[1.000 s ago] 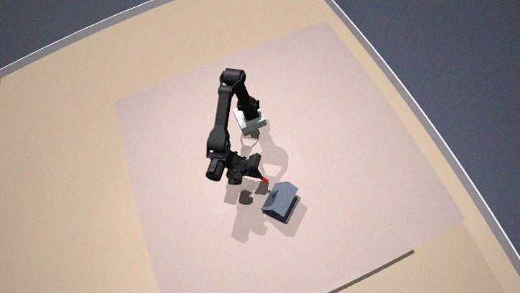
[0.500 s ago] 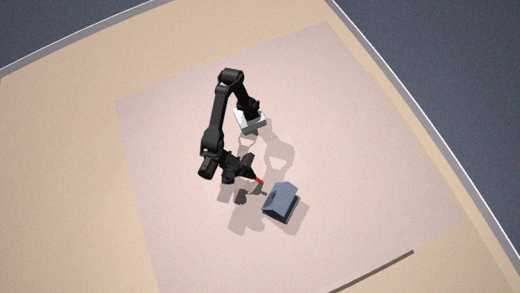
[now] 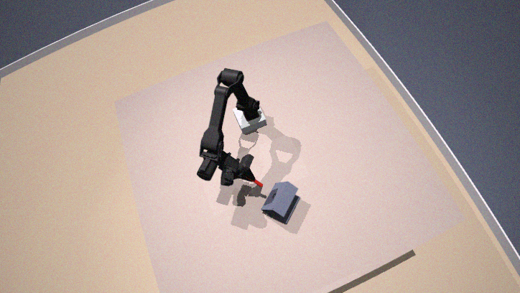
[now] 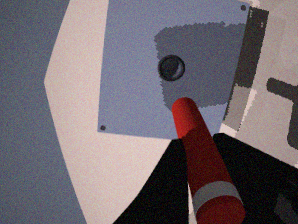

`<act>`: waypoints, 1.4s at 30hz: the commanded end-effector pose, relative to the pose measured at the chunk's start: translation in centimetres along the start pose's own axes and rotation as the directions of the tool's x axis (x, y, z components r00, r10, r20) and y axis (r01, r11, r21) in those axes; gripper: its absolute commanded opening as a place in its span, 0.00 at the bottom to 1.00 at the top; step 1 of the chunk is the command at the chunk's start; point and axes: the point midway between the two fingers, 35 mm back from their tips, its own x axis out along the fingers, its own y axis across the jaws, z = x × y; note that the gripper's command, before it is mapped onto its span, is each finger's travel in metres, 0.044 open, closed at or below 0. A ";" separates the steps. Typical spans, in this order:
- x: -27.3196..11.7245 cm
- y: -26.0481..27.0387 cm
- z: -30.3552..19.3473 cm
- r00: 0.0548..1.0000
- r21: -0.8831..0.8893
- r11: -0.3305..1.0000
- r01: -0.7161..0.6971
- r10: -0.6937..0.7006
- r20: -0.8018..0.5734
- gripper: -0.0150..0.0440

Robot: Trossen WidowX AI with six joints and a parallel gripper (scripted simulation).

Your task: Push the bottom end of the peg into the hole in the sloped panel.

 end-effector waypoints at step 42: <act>4.8 -0.2 0.6 0.999 -0.012 0.999 -0.037 0.037 0.036 0.25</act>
